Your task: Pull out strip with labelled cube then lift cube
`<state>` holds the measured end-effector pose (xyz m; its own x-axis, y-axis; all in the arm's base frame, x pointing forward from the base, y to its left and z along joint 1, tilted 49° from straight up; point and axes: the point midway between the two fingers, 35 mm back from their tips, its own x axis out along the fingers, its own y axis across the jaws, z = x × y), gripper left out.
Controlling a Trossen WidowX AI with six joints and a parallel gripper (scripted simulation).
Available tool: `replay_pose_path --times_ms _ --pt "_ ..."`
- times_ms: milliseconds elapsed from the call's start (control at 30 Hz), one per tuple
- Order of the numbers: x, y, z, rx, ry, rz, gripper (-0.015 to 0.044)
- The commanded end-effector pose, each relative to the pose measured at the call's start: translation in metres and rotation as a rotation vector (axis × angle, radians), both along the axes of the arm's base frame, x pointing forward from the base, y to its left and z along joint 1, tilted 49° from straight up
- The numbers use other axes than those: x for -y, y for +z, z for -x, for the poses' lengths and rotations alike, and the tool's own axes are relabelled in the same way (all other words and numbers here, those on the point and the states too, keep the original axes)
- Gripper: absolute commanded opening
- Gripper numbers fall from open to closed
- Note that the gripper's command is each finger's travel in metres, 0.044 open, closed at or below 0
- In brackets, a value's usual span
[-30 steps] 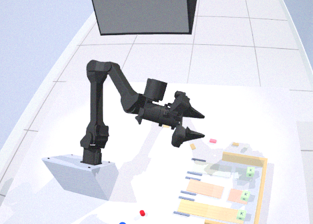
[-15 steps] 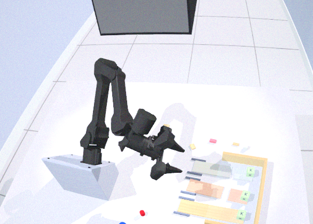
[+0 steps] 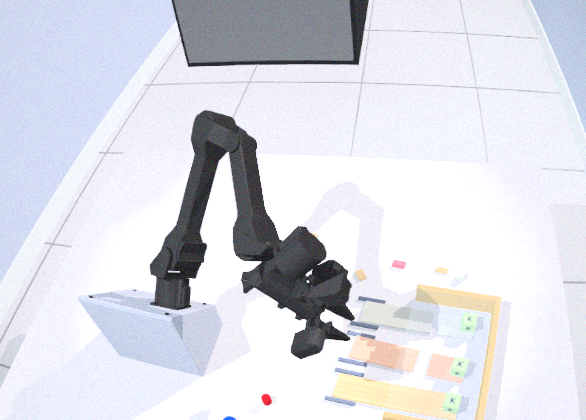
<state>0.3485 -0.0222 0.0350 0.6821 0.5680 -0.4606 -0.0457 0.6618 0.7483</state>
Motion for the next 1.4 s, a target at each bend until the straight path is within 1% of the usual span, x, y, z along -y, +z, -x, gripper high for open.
replay_pose_path --times_ms 0,100,267,433,1033,1367 --pt "-0.005 -0.035 -0.020 -0.177 0.123 0.029 0.0085" --pt "-0.011 -0.053 -0.025 -0.276 0.206 0.034 0.0006" --pt "-0.023 -0.078 -0.027 -0.434 0.363 0.027 0.0000" --pt "-0.036 -0.091 -0.023 -0.561 0.511 0.002 0.0000" --pt "-0.039 -0.089 -0.022 -0.566 0.516 0.001 0.0000" --pt "-0.050 -0.099 -0.024 -0.566 0.516 0.002 0.0000"
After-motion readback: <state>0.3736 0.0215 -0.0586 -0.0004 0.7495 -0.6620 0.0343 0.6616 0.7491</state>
